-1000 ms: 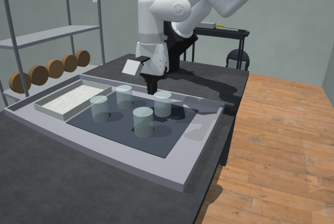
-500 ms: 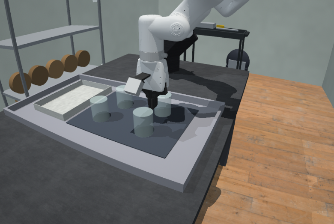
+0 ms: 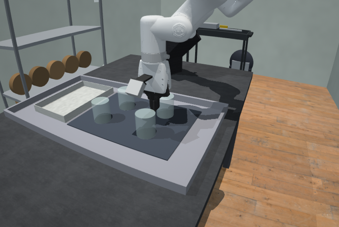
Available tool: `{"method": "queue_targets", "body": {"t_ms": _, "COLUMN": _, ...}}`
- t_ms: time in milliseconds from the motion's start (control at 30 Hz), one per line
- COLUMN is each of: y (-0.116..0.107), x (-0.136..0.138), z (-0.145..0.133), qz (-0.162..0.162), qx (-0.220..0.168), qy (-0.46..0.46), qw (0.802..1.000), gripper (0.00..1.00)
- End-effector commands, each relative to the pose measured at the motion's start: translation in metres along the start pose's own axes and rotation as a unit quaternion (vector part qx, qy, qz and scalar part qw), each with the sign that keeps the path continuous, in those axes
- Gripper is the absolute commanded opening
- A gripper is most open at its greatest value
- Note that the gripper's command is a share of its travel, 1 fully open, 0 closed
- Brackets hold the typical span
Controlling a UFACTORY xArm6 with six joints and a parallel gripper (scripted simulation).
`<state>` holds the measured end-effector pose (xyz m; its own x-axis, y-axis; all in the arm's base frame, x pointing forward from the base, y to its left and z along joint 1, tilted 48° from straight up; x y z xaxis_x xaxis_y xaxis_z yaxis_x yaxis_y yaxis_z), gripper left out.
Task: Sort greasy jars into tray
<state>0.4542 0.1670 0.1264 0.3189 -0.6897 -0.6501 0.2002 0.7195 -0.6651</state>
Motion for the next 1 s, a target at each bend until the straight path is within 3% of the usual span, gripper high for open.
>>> {"method": "queue_targets", "body": {"t_ms": 0, "y": -0.0008, "x": 0.0001, "z": 0.0013, "qz": 0.0, "qx": 0.001, "qy": 0.0, "qw": 1.0, "gripper": 0.0}}
{"method": "queue_targets", "body": {"t_ms": 967, "y": -0.0008, "x": 0.0003, "z": 0.0049, "qz": 0.0, "qx": 0.001, "qy": 0.0, "qw": 1.0, "gripper": 0.0}}
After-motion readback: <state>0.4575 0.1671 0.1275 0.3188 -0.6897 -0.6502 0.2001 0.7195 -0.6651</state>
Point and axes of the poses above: the point where the finger pads meet when closed, its own y axis out along the fingers, its own x axis across the jaws, z = x × y, the point moved 6 cm from there along -y, back along the fingers, and after that the axes turned 4 degrees about -y, right-handed, at the moved point
